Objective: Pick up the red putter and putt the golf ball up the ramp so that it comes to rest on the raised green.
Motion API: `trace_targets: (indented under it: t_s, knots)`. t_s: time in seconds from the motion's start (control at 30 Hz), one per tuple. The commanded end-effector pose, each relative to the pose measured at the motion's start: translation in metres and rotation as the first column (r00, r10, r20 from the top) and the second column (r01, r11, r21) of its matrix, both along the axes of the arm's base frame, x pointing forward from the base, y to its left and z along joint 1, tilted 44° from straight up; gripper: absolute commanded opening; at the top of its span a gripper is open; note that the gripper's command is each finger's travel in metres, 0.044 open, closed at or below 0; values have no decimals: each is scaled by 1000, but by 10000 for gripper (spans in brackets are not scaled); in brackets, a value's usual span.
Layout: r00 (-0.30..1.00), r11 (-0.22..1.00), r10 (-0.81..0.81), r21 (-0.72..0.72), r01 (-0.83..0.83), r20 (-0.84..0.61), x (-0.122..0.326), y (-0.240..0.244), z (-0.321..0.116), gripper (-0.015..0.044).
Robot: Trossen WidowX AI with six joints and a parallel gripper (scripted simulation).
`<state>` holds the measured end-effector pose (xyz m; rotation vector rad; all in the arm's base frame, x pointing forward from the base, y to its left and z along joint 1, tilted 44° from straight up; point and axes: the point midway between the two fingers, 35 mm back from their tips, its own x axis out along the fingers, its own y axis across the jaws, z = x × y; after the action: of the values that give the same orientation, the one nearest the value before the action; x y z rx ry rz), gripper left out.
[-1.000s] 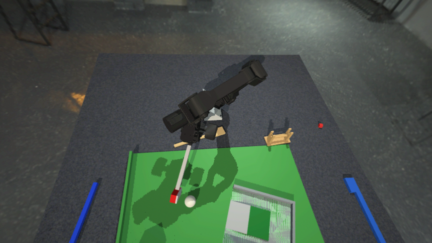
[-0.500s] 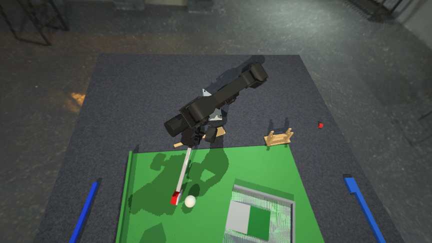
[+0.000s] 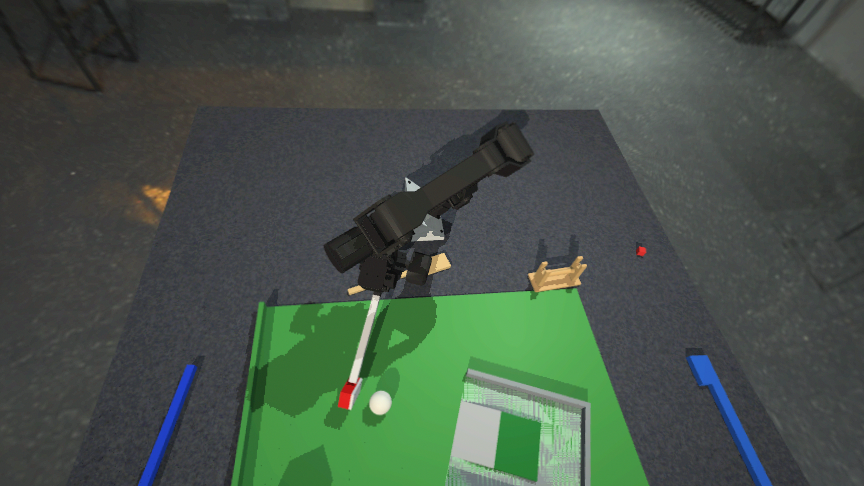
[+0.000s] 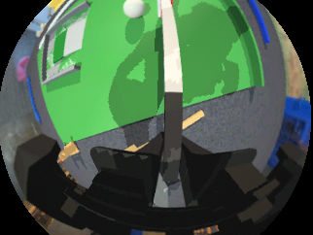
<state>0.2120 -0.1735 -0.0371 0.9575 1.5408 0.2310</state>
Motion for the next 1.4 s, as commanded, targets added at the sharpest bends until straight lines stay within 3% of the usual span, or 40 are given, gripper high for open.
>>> trace_targets:
  t_s: [0.0, 0.37, 0.77, 1.37]
  knots:
    - [1000, 1000, -8, -7, 8, 4, -8, -12, -13, 0]
    - [1000, 1000, -13, -3, 13, 2, -7, -11, -12, 0]
    - [1000, 1000, -10, 3, 10, 7, 52, 74, 72, 0]
    - [1000, 1000, -10, 1, 10, 5, 47, 38, 110, 0]
